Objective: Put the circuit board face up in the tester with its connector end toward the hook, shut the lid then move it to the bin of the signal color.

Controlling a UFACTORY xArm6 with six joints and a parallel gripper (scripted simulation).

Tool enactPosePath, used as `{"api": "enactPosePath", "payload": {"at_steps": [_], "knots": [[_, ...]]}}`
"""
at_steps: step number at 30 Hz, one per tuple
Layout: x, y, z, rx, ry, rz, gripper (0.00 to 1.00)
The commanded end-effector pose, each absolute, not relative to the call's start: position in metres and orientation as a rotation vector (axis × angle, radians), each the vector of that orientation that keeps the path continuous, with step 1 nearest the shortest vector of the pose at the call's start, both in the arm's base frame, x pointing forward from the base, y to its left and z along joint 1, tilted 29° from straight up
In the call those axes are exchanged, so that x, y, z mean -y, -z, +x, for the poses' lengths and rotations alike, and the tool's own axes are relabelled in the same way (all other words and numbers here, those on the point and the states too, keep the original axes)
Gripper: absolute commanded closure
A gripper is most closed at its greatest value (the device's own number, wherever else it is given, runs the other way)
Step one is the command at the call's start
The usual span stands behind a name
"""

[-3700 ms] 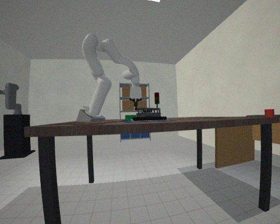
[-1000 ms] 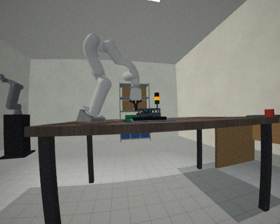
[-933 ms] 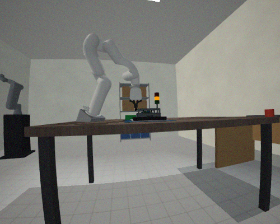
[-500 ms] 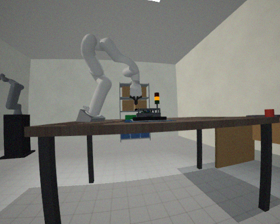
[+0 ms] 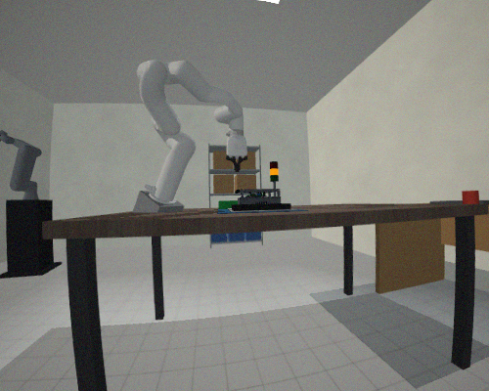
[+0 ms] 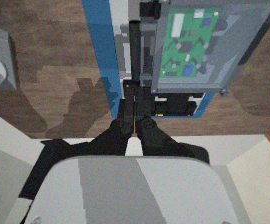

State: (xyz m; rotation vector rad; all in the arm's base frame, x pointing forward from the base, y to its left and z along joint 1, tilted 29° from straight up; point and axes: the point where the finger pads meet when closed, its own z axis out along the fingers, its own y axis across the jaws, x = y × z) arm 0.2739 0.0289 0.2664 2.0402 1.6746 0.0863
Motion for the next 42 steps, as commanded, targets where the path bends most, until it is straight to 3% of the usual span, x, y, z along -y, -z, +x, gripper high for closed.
{"api": "enactPosePath", "payload": {"at_steps": [1, 3, 4, 42], "knots": [[-0.0319, -0.2741, 0.2706, -1.672, -0.086, 2.040, 1.00], [-0.0319, -0.2743, 0.2706, -1.672, -0.086, 2.040, 1.00], [-0.0319, -0.2743, 0.2706, -1.672, -0.086, 2.040, 0.00], [-0.0319, -0.2743, 0.2706, -1.672, -0.086, 2.040, 0.00]]}}
